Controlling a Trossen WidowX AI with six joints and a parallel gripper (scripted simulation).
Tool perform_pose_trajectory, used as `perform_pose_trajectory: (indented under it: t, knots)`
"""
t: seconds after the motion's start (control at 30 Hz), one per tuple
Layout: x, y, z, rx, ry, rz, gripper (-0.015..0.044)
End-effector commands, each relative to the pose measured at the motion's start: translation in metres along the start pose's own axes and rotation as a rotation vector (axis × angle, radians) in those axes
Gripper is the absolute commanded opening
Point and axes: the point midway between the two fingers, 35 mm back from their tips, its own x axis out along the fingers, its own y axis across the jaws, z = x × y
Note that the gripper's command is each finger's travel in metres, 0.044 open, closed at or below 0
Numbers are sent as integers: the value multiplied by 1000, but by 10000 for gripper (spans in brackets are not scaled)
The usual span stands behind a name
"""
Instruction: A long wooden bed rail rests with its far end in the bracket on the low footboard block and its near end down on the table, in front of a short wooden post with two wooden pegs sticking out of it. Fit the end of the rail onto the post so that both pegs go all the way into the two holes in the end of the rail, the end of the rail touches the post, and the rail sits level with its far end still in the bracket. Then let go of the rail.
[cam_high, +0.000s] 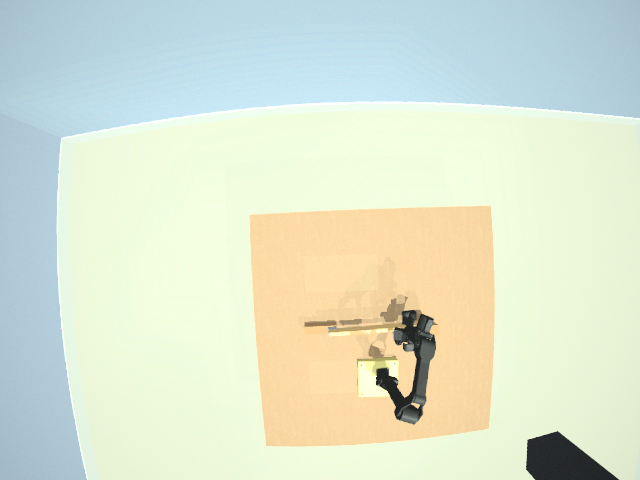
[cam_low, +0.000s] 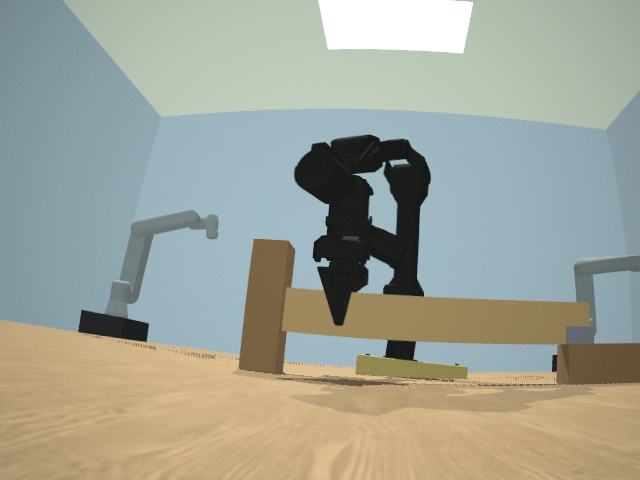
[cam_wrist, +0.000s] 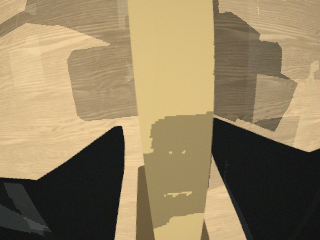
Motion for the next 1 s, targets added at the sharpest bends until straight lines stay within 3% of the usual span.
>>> perform_pose_trajectory:
  t: [0.0, 0.17, 0.37, 0.53, 0.97]
  knots:
    - [0, 0, 0, 0, 1, -2, 315]
    - [0, 0, 0, 0, 1, -2, 440]
    - [-2, 0, 2, 0, 1, -2, 440]
    - [-30, 0, 31, -1, 4, -13, 440]
    - [-30, 0, 31, -1, 4, -13, 440]
